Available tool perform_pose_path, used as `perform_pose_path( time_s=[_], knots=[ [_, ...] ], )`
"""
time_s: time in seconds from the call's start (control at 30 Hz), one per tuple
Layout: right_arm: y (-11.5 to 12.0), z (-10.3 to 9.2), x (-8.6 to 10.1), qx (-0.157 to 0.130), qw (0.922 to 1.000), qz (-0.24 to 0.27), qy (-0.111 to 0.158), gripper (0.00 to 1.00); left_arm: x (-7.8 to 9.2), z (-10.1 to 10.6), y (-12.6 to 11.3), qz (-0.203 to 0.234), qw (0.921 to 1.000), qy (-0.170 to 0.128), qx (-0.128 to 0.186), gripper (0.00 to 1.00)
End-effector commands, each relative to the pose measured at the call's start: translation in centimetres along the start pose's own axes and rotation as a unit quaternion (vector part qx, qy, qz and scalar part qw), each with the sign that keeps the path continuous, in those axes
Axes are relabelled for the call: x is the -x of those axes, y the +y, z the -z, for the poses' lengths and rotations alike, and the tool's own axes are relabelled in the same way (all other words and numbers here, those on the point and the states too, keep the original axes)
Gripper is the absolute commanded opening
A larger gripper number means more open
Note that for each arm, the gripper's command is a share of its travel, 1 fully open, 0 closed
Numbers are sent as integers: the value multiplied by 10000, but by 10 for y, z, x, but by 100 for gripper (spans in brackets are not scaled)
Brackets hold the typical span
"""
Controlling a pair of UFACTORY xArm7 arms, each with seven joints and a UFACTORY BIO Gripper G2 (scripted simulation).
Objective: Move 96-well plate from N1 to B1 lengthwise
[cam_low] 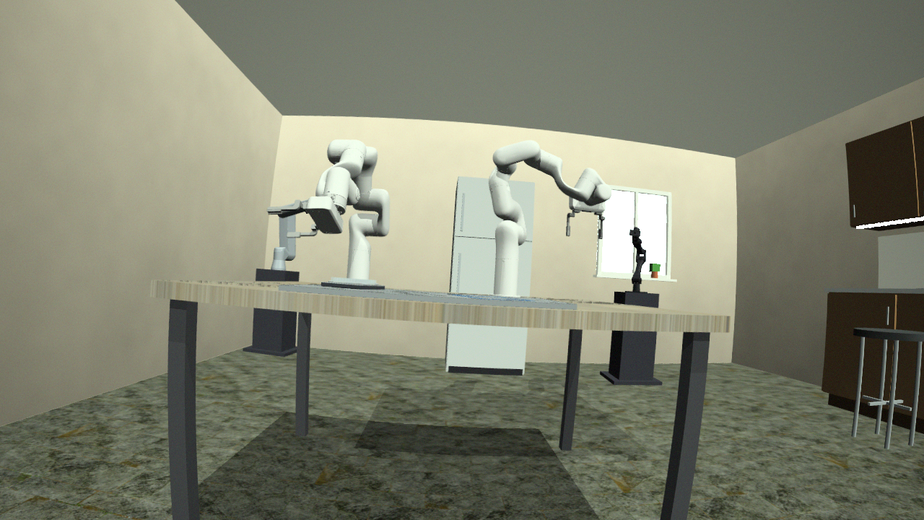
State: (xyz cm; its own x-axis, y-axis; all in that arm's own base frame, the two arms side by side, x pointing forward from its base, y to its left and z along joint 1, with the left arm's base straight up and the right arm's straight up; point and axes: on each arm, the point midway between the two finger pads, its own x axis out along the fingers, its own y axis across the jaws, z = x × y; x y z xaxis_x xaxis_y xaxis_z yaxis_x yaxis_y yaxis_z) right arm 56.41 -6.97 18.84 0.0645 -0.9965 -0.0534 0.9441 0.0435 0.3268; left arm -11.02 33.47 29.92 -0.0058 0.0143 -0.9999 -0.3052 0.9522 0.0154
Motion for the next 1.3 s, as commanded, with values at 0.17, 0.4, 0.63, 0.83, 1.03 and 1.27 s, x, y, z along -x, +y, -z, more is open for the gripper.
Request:
perform_pose_path(
  time_s=[0.17,0.4,0.63,0.83,1.03,1.27],
  knots=[
    [2,-2,0,-25,10000,-1,1,100,1,5,-3,55,9999,1,91,100],
    [2,-2,0,-25,10000,-1,1,100,1,5,-4,61,9999,2,99,100],
    [2,-2,0,-25,10000,-1,1,100,1,7,-4,61,9999,2,122,100],
    [2,-2,0,-25,10000,-1,1,100,1,16,-4,61,9997,3,252,100],
    [2,-2,0,-25,10000,-1,1,100,1,35,-6,62,9986,6,529,100],
    [2,-2,0,-25,10000,-1,1,100,1,76,-12,62,9937,11,1120,100]
  ],
)
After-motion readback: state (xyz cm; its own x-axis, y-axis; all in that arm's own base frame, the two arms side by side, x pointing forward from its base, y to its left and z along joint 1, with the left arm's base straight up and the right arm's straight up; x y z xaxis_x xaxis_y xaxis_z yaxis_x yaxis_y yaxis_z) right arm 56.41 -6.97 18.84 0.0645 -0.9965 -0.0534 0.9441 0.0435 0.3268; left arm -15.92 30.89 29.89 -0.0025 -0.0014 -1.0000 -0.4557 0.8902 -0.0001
